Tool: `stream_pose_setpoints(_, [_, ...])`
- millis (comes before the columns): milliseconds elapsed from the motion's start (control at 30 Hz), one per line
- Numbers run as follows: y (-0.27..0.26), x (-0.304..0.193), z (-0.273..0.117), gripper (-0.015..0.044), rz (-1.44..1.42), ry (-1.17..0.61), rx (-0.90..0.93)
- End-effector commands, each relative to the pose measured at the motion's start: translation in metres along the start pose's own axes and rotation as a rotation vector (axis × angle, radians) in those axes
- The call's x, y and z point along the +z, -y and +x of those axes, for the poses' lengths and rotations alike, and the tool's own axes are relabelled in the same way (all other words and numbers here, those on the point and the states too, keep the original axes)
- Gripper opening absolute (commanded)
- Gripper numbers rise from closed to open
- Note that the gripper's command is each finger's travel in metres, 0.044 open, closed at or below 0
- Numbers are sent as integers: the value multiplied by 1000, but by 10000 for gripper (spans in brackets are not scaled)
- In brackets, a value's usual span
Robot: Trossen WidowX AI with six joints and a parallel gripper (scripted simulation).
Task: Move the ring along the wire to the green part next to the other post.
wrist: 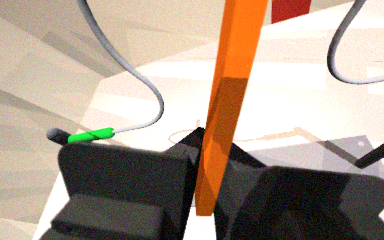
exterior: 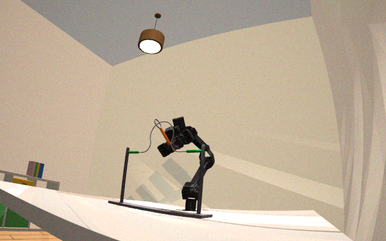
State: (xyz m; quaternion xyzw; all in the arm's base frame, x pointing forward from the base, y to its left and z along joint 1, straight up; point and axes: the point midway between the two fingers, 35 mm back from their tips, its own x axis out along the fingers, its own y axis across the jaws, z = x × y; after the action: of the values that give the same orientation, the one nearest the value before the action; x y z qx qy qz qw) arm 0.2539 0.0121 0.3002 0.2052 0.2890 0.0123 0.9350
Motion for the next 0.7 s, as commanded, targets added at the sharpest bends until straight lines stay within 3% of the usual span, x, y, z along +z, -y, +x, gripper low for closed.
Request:
stream_pose_setpoints(0, [3,0,0,-150,-59,7,-39])
stream_pose_setpoints(667, [17,3,0,-150,-320,44,-217])
